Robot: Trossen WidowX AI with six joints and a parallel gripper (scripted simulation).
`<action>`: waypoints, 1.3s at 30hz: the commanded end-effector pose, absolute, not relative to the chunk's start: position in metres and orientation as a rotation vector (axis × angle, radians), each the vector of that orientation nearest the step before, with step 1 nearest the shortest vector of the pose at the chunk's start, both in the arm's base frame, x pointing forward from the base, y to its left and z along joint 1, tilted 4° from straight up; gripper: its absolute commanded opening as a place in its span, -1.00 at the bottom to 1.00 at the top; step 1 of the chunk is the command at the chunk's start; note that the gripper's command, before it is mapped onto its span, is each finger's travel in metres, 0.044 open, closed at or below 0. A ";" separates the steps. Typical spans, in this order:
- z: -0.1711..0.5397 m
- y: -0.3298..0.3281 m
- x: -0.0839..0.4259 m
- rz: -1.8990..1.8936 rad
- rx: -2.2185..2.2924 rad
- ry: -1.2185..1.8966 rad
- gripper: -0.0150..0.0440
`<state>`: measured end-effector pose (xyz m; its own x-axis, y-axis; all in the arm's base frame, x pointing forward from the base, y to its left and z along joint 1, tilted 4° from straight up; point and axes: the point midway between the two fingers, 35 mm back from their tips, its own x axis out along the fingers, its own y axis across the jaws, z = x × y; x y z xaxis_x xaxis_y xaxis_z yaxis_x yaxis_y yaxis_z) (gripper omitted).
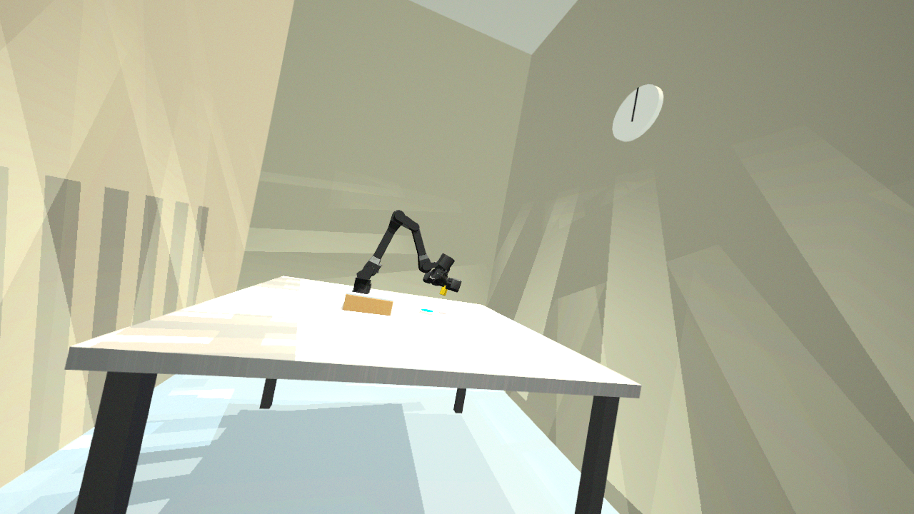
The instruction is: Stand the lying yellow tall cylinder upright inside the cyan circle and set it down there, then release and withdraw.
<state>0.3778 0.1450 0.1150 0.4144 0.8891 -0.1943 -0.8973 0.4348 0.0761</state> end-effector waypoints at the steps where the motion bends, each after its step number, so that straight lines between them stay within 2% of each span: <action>1: 0.116 0.143 0.374 1.135 -0.032 0.199 -0.14; 39: 0.123 0.128 0.335 1.232 -0.017 0.060 -0.14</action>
<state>0.3393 0.1299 0.1226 0.3415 0.9376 -0.0653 -0.9389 0.3435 0.0222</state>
